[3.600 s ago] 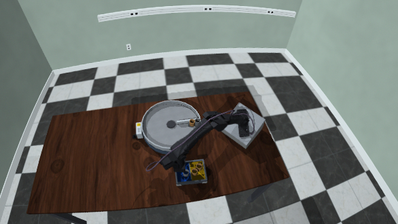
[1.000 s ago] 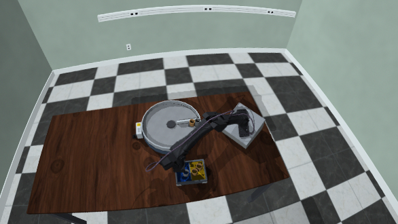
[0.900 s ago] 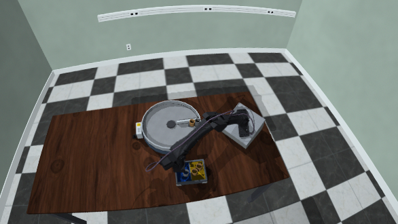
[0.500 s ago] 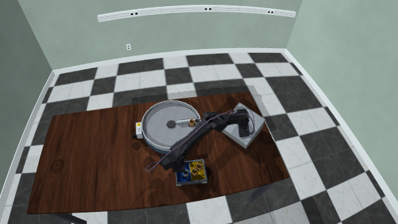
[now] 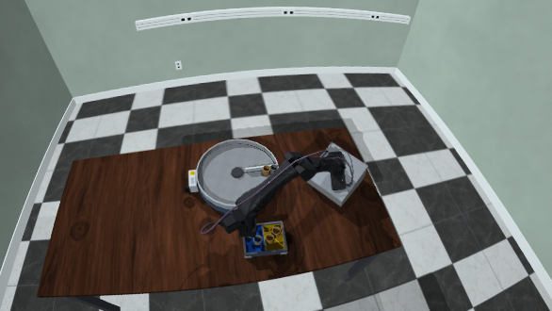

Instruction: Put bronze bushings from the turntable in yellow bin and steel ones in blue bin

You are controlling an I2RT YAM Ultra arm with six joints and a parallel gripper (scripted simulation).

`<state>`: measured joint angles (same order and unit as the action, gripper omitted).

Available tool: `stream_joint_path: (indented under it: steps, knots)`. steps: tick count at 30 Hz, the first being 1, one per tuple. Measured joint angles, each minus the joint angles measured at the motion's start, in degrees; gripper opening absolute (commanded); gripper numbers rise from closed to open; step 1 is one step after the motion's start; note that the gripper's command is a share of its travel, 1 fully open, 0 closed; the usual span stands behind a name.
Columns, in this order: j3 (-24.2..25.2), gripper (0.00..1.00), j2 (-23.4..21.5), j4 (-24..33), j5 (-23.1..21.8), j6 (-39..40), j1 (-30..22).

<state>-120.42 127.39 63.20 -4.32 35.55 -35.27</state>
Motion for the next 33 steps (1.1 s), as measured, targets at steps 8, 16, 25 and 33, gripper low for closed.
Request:
stream_joint_path:
  steps: [8,16,25,33]
  knots:
    - [-5.0,0.15,-1.8,5.6,-0.1,-0.3,0.5]
    - [-8.0,0.15,-2.1,9.6,-0.2,-0.4,0.6]
    - [-8.5,0.15,-2.1,11.2,-0.2,-0.5,0.6]
    - [-8.5,0.15,-2.1,11.4,-0.2,-0.5,0.6]
